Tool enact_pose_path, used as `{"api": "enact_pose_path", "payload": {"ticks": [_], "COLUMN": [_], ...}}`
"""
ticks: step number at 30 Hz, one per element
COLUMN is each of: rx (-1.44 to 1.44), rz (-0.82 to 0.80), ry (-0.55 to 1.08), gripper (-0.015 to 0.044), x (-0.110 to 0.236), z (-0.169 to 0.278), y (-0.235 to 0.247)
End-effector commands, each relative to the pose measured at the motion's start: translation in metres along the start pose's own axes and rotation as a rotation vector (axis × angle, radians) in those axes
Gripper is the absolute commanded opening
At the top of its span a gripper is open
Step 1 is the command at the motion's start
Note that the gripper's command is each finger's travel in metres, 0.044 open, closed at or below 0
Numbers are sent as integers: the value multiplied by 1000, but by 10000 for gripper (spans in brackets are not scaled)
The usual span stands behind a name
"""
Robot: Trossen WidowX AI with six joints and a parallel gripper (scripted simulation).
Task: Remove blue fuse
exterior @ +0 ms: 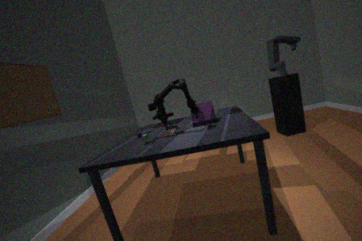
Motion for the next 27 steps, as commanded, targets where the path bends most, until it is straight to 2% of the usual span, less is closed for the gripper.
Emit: {"api": "enact_pose_path", "payload": {"ticks": [1,19,27], "rx": [-6,-6,1], "rz": [-3,-4,-5], "ry": [-3,-5,-7], "gripper": [0,0,210], "x": [-7,-32,-29], "z": [0,0,-1], "y": [0,1,1]}}
Point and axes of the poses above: the point midway between the two fingers, 35 mm back from their tips, its own x axis back along the fingers, its own y axis across the jaws, z = x × y, the point moved 10 cm from there along x, back along the fingers, and after that the axes turned 11 degrees about -x, right-handed, at the moved point
